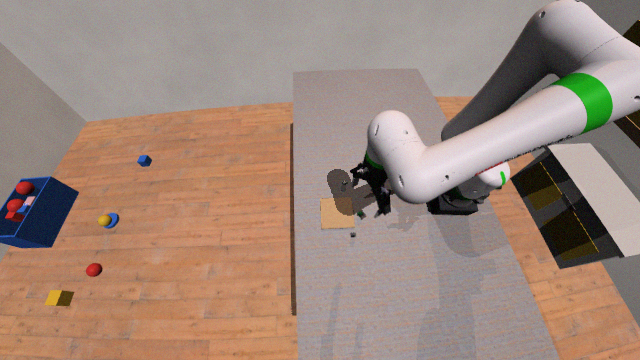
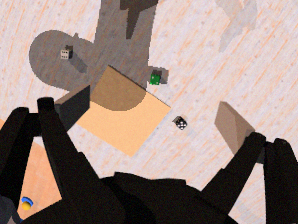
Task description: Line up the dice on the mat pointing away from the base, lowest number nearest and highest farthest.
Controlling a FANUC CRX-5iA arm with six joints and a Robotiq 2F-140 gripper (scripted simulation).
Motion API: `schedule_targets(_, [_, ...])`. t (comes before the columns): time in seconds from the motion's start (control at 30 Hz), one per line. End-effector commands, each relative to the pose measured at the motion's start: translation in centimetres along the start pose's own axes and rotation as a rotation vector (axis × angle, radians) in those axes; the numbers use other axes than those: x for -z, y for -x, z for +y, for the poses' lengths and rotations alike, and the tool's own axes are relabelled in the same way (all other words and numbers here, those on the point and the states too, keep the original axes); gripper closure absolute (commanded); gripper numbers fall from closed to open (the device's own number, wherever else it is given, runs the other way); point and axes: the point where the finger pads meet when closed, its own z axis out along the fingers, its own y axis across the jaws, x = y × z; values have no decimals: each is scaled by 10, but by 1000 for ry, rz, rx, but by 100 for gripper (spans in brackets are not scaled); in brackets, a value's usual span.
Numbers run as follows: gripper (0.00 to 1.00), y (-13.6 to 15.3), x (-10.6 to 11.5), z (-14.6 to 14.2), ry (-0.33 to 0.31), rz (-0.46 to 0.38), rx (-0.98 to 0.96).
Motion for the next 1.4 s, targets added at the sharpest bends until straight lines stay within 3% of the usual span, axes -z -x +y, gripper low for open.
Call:
schedule_targets(0.0, [0,0,0,0,0,0,0])
schedule_targets(0.4, [0,-2,-38,-1,-1,0,0])
schedule_targets(0.43, [81,-2,-38,-1,-1,0,0])
schedule_targets(1.37, [81,-2,-38,-1,-1,0,0])
